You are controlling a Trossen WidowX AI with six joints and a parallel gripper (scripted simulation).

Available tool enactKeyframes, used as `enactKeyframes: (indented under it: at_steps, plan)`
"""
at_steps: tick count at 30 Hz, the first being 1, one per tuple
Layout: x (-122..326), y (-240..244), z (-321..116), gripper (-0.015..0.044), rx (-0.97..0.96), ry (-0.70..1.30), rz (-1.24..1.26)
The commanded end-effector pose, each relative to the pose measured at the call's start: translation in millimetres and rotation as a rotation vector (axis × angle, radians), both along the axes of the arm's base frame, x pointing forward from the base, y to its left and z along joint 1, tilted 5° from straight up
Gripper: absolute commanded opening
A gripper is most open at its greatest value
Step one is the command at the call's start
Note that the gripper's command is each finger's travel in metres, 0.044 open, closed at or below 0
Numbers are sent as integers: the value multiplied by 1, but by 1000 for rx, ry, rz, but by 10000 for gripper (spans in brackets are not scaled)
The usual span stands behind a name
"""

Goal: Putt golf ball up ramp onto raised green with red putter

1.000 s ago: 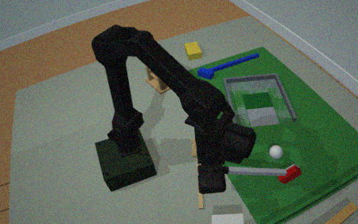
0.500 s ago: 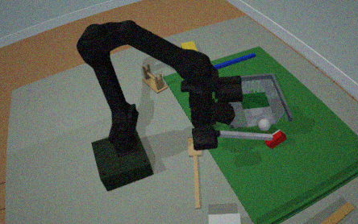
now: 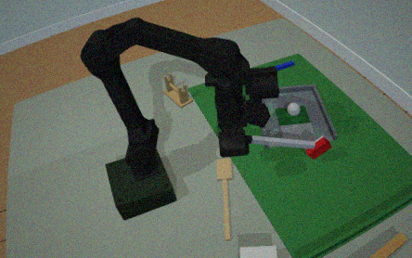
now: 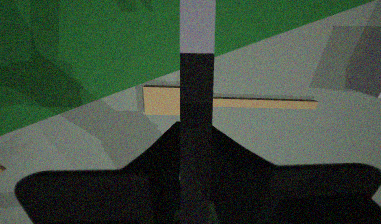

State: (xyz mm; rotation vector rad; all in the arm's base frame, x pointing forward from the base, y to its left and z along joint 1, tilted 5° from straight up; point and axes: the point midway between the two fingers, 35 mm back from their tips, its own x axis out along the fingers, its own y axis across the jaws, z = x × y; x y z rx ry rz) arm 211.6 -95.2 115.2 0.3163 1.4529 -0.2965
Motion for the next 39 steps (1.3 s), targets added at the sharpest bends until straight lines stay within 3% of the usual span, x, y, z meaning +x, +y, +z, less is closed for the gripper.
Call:
enactKeyframes:
  at_steps: [1, 39]
  plan:
    - [-1, 0, 14, 0, -7, -8, -4]
    - [0, 0, 6, 0, -2, -4, -1]
